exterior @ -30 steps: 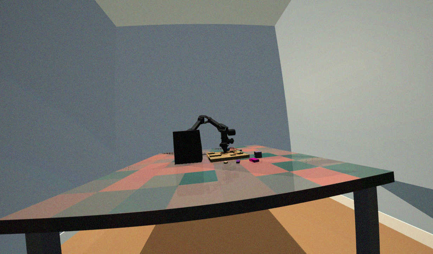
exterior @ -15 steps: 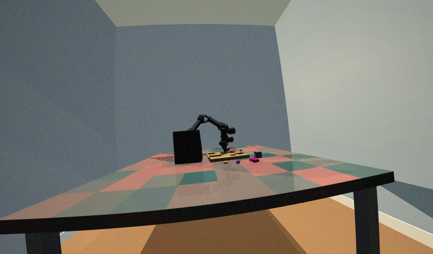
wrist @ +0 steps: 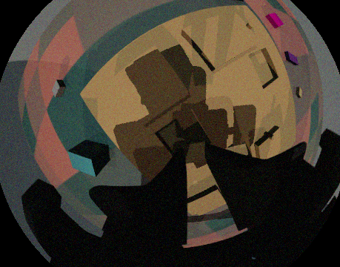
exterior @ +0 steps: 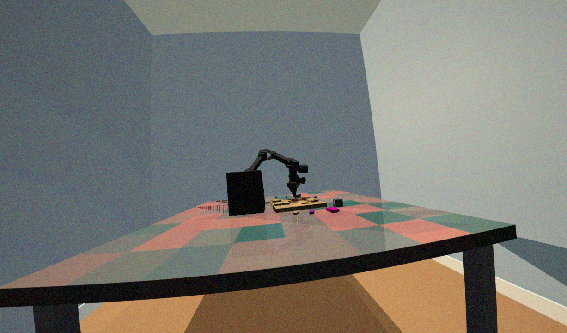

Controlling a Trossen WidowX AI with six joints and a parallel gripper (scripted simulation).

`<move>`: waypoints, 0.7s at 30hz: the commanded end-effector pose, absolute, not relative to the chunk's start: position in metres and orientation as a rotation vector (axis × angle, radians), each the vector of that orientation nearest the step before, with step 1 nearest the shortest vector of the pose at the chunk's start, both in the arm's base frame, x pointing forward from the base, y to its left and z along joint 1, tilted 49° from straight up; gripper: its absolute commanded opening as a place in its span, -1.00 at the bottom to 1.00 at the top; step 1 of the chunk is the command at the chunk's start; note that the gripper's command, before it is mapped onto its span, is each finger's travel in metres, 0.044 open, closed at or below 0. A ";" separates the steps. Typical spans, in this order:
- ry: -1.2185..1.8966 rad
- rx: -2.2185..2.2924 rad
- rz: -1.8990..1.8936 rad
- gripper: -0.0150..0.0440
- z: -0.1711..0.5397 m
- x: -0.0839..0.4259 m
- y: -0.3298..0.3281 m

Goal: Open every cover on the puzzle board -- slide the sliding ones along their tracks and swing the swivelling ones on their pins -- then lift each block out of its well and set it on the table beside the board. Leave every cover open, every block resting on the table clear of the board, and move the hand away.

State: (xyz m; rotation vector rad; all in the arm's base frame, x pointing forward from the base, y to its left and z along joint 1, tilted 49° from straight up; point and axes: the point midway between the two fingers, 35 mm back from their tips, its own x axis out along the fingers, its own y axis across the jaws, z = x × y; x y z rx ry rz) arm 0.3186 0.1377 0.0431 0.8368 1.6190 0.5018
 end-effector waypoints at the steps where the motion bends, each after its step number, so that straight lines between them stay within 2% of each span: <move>1: 1.603 0.834 0.511 -0.22 0.051 0.321 0.133; 21: 1.604 0.833 0.508 -0.22 0.076 0.324 0.103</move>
